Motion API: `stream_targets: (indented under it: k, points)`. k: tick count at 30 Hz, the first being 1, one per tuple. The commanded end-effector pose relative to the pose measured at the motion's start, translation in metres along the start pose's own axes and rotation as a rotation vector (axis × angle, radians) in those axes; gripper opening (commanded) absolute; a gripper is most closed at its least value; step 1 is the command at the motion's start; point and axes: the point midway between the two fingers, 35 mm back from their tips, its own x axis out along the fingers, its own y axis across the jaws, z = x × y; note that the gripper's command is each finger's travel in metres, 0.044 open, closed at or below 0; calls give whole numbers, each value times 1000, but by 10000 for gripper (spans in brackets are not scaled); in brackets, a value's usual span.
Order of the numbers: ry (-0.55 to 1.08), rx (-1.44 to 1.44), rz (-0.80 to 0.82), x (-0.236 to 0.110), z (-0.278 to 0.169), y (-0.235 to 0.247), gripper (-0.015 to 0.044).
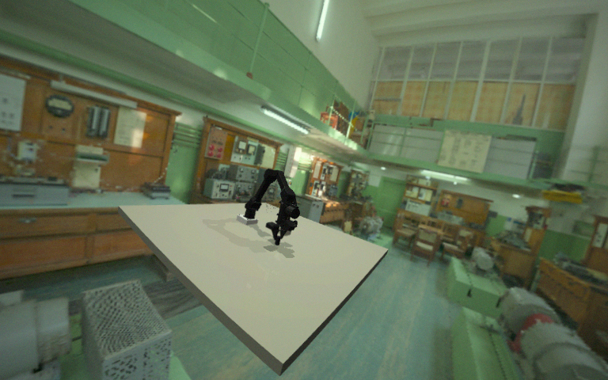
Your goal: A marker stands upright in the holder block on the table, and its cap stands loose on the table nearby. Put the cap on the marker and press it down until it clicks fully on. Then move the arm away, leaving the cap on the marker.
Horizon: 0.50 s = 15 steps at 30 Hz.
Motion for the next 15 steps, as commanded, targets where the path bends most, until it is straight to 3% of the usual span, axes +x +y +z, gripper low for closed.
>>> stream_targets:
  k: [1, 11, 15]
  points:
    - [-1, 4, 6, 7, 0, 1, 240]
    - [-1, 4, 6, 20, -1, 1, 240]
    - [-1, 4, 6, 20, -1, 1, 135]
